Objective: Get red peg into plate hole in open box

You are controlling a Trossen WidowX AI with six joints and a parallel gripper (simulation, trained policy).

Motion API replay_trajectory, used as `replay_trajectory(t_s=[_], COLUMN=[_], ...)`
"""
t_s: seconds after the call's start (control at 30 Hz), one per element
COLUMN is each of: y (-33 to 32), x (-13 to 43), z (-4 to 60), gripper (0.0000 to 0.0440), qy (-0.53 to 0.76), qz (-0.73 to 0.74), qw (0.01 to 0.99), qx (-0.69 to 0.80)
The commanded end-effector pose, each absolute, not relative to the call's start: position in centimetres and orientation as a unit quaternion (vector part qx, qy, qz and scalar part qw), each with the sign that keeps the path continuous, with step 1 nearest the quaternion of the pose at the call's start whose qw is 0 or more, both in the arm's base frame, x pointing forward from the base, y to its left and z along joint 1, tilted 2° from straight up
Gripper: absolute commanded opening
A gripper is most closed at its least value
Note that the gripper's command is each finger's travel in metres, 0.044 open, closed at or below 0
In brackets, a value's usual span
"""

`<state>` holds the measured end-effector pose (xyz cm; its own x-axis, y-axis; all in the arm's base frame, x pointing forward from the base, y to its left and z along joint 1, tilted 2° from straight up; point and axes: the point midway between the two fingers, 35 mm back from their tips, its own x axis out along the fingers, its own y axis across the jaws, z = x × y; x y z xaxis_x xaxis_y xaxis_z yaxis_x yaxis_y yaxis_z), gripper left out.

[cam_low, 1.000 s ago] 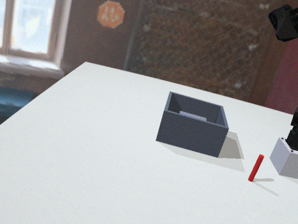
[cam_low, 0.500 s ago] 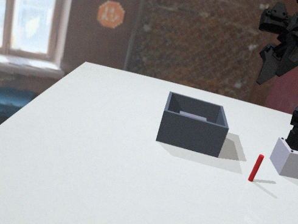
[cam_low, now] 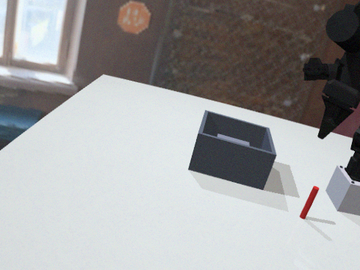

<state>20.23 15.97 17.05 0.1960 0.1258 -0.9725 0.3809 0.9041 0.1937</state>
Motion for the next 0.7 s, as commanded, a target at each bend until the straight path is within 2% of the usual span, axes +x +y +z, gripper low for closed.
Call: replay_trajectory(t_s=[0.0,0.67], y=[15.0,12.7], x=[19.4,16.4], z=[15.6,8.2], gripper=[0.044,0.044], qy=[0.643,0.684], qz=[-0.128,-0.28], qw=[0.728,0.652], qx=[0.198,0.168])
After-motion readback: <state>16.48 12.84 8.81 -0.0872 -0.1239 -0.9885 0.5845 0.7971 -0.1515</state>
